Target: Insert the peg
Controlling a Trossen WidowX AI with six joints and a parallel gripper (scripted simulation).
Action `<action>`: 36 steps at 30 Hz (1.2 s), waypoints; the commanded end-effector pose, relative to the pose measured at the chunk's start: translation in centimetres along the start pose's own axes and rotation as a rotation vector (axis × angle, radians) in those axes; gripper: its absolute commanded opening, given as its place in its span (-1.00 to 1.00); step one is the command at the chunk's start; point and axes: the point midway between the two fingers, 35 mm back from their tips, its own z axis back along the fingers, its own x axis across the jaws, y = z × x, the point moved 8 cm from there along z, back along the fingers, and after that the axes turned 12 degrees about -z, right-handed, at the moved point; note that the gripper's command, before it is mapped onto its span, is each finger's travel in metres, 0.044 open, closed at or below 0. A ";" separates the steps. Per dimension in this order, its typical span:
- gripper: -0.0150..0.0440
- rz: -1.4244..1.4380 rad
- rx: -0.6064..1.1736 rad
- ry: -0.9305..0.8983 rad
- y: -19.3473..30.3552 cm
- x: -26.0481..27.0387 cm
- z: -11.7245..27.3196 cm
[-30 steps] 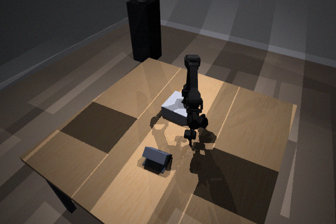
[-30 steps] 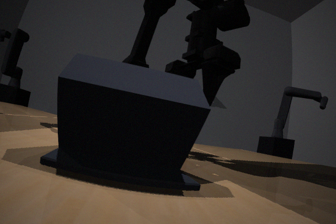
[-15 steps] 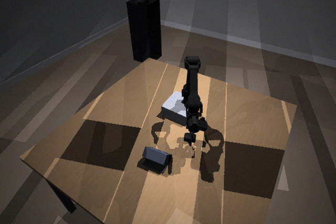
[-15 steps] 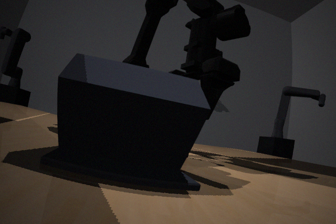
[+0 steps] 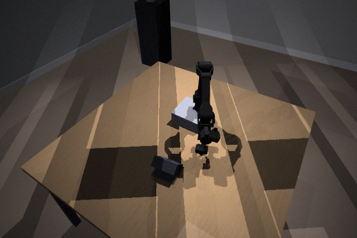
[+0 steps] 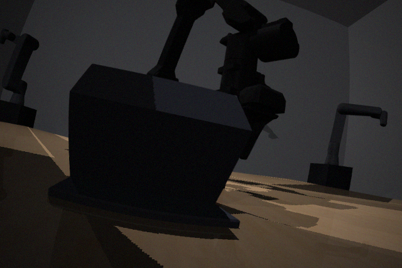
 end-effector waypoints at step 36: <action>-0.49 0.000 0.001 -0.002 0.0 0.1 -0.8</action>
